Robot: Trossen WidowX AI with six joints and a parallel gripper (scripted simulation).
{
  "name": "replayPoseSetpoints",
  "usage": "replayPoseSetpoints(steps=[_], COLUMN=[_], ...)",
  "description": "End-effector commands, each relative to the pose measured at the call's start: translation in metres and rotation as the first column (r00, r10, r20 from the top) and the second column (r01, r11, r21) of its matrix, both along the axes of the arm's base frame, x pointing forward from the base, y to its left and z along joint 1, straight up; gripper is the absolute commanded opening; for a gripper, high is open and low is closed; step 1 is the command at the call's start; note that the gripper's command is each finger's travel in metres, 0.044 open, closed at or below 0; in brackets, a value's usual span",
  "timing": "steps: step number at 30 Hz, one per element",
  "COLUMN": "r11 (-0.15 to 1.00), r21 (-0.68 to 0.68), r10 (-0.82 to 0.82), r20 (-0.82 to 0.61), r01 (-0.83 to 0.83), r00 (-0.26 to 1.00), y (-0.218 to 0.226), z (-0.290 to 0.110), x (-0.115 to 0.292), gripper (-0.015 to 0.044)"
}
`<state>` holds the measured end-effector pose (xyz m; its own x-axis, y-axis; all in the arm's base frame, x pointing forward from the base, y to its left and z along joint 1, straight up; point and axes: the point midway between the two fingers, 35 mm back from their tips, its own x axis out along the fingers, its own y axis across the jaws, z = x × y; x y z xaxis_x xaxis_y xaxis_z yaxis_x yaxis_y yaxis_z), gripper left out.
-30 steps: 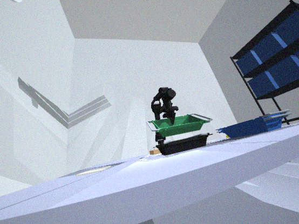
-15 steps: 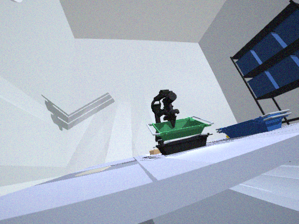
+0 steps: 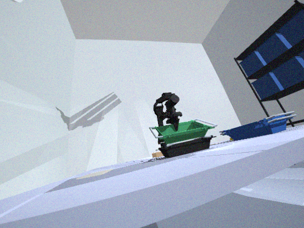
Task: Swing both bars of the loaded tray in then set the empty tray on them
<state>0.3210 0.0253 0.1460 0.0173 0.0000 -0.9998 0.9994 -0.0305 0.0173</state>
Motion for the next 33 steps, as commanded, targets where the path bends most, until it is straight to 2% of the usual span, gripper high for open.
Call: replayPoseSetpoints(steps=[1,33], r11=[1.0,1.0], r21=[0.001,0.001], r10=[-0.004,-0.004], r20=[0.009,0.008], r01=[0.004,0.004], r00=[1.0,1.0], y=[0.0,0.001], z=[0.0,-0.025], x=[-0.003,-0.017], gripper=[0.0,0.0])
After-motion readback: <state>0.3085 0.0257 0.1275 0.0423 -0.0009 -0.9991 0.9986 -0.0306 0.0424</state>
